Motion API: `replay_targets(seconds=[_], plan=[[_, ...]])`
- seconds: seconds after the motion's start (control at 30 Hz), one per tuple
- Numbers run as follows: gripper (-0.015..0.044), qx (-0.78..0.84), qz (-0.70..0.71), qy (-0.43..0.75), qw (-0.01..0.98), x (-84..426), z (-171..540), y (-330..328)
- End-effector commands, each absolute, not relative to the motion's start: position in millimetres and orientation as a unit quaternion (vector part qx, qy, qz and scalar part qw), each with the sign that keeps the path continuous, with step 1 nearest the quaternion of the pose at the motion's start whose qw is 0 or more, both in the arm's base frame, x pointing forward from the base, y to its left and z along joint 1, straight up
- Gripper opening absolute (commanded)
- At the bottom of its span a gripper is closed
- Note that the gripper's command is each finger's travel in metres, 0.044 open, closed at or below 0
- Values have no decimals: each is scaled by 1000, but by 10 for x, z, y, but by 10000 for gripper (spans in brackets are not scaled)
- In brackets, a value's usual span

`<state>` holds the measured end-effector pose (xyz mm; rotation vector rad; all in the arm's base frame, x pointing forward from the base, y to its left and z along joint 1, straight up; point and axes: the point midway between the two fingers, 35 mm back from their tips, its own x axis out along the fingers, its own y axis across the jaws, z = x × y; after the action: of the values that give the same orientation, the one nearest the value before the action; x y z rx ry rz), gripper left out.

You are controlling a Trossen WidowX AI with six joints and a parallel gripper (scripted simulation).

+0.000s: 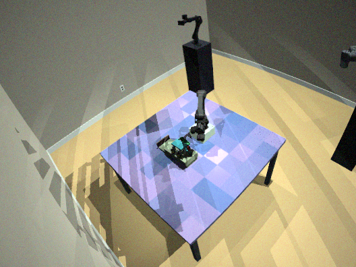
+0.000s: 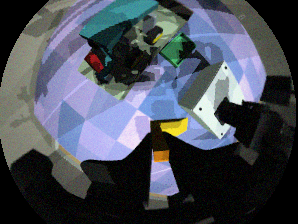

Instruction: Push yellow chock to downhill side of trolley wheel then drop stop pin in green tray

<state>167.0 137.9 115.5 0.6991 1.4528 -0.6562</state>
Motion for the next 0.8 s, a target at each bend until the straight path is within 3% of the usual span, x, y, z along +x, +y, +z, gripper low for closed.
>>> replay_targets(seconds=[0.0,0.53,0.77], plan=[[0,342,-327,618,627,1673,1155,1370],[0,497,-482,508,512,1674,1155,1371],[0,503,-488,502,507,1676,1155,1366]])
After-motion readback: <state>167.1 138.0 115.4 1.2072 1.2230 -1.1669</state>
